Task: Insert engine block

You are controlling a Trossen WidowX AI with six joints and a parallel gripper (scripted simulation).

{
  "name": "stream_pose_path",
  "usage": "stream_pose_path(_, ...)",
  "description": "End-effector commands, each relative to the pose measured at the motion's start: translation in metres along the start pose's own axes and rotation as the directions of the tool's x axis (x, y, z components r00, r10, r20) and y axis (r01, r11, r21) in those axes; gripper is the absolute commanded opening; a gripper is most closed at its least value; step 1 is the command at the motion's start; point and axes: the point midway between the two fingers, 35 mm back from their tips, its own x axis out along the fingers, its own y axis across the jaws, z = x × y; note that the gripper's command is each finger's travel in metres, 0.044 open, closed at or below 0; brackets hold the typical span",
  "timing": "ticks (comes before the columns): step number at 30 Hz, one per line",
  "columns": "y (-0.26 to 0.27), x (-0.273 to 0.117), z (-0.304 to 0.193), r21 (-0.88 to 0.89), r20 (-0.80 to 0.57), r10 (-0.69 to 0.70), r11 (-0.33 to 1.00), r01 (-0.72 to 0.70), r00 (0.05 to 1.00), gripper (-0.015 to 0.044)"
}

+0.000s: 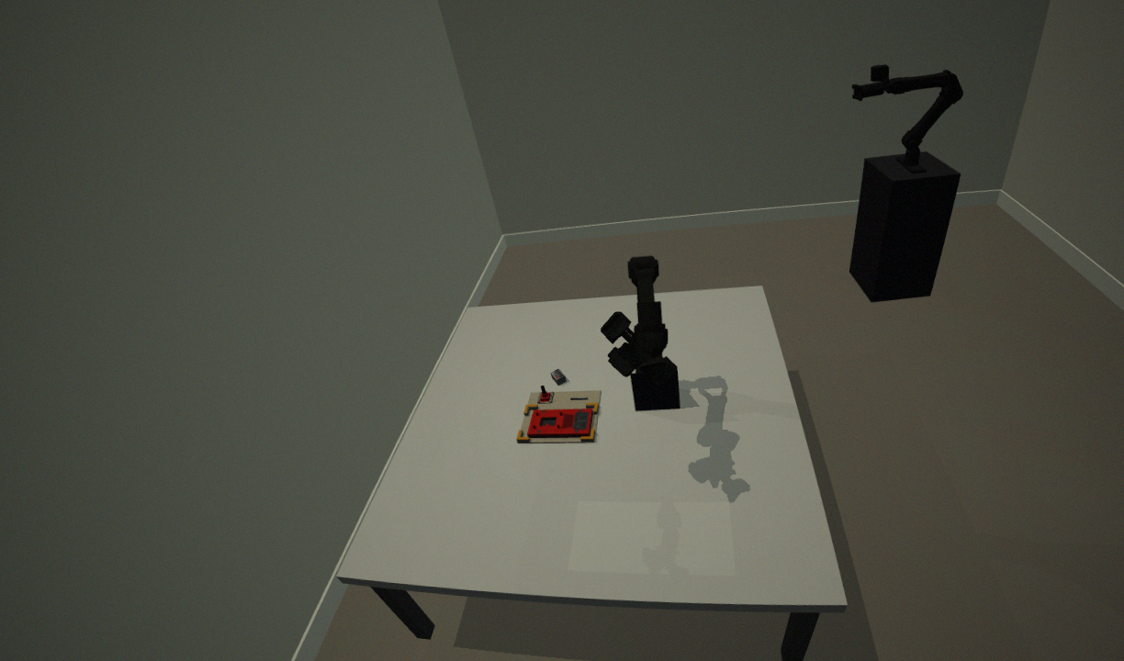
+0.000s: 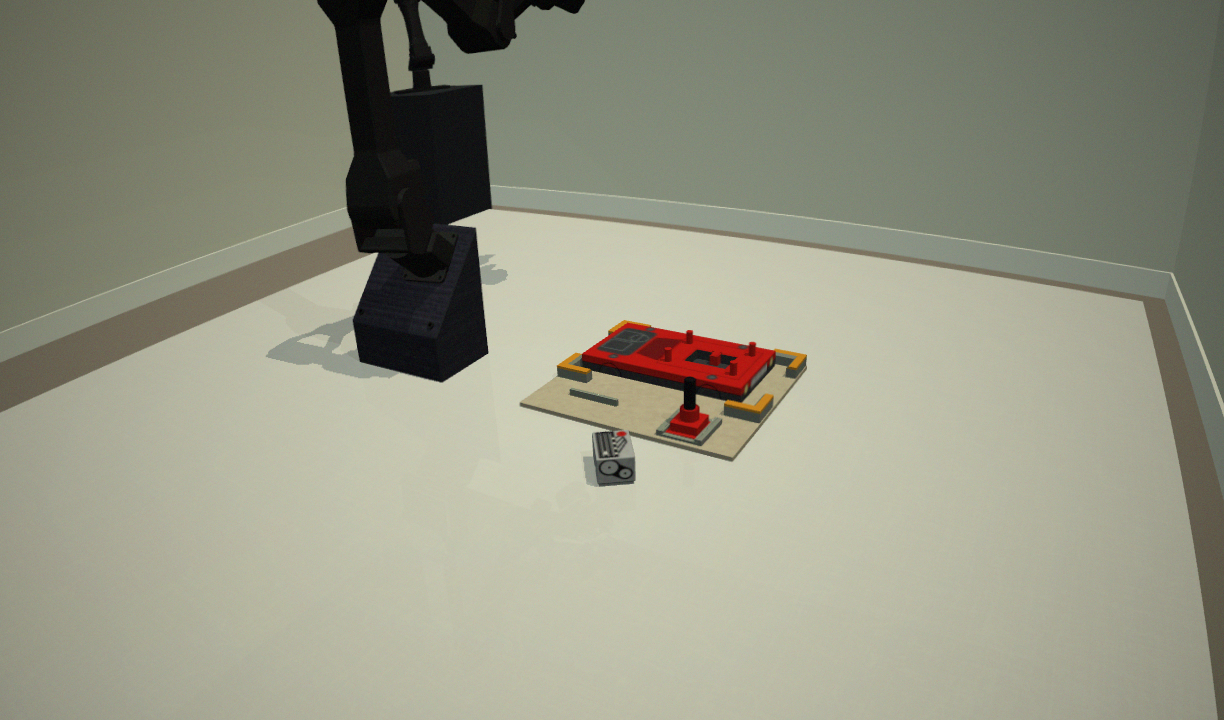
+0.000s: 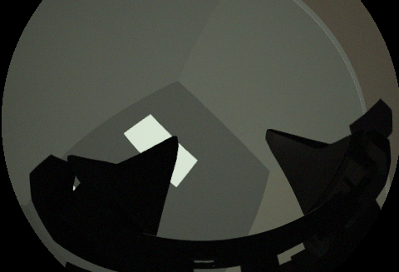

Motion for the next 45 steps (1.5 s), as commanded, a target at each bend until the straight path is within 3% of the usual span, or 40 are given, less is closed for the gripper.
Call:
stream_pose_path(1,0.0,0.0,0.0,0.0,0.0,0.0,1.0,0.0,1.0,0.0426)
stream_pose_path(14,0.036,0.01,0.051,-0.32,0.175,0.006,0.946,0.051,0.985,0.044)
stream_pose_path(27,0.08,0.011,0.115,-0.611,0.392,0.016,0.752,0.248,0.92,0.044)
stream_pose_path(41,0.128,-0.006,0.184,-0.726,0.604,0.017,0.423,0.542,0.796,0.044)
stream_pose_path(45,0.152,-0.016,0.204,-0.711,0.648,0.047,0.393,0.583,0.76,0.044)
